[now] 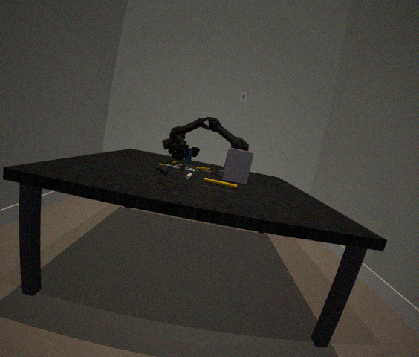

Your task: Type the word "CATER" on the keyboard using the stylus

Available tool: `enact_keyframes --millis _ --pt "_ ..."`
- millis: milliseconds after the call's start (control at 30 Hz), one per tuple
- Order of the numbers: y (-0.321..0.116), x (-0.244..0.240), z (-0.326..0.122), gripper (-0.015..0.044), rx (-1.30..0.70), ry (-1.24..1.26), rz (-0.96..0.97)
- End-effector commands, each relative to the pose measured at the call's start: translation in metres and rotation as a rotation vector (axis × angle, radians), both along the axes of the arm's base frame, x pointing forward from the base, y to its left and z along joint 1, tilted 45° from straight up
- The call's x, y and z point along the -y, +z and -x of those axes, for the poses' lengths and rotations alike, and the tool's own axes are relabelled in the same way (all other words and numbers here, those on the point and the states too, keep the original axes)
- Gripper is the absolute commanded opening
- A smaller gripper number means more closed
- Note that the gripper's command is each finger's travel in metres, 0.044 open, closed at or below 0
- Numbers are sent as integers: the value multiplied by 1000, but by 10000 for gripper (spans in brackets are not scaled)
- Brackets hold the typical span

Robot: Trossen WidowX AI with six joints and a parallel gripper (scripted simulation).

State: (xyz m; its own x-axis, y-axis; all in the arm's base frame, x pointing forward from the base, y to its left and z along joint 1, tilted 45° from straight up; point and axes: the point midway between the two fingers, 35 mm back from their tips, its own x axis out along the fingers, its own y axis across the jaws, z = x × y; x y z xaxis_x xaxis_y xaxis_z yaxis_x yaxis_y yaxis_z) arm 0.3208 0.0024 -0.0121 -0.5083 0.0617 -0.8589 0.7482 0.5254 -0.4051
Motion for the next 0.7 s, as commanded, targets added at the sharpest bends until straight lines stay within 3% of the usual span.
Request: enact_keyframes --millis 0,400,567,667 --pt "2 -3 1 81 -3 3 1" --pt "22 -26 6 85 -7 11 0" --pt "22 -26 6 51 -7 11 0" --pt "17 -32 7 0 -6 10 0"
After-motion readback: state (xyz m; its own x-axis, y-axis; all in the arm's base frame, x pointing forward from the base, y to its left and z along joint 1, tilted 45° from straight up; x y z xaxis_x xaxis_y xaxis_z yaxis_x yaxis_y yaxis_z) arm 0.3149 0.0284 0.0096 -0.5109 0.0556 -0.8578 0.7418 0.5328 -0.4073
